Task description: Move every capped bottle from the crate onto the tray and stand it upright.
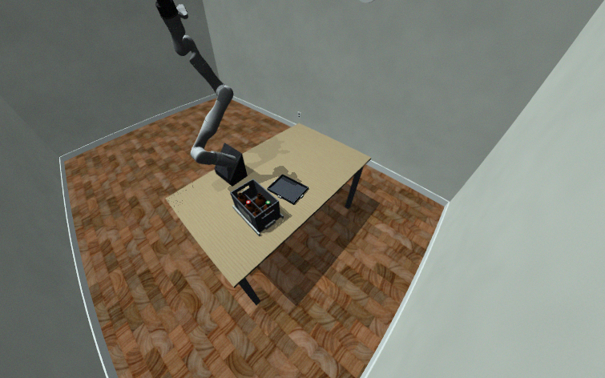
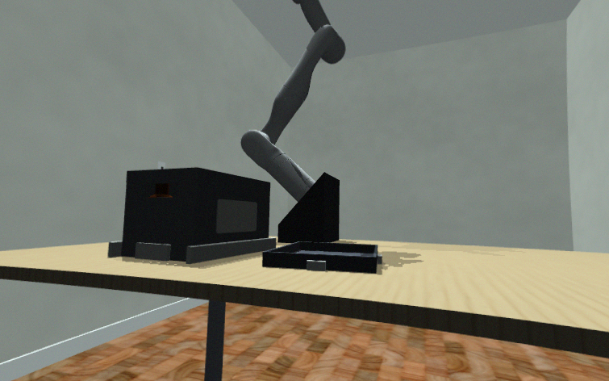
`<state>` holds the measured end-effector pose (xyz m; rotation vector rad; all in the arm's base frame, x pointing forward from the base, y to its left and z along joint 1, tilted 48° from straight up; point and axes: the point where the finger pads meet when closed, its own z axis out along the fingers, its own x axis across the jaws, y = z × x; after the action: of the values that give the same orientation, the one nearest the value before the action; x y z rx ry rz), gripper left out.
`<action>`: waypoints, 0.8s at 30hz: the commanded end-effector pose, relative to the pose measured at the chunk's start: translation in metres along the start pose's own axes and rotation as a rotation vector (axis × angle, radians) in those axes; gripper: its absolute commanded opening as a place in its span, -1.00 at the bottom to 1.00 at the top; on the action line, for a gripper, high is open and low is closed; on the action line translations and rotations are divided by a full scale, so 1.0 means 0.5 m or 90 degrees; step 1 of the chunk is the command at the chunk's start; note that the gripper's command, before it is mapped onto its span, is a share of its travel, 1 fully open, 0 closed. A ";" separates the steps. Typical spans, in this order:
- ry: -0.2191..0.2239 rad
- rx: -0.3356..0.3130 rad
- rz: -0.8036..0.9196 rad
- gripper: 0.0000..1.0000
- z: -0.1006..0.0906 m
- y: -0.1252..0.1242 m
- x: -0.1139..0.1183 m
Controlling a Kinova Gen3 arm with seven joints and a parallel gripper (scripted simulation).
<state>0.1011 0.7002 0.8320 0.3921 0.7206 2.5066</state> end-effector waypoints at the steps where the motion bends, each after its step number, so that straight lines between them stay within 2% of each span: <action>1: -0.001 -0.001 -0.010 1.00 0.010 -0.008 -0.026; 7: -0.007 -0.002 -0.019 1.00 0.023 -0.017 -0.062; 10: -0.010 -0.001 -0.013 1.00 0.021 -0.014 -0.058; 24: -0.007 -0.002 -0.019 1.00 0.052 -0.036 -0.143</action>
<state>0.1654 0.6883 0.8339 0.4029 0.7134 2.4861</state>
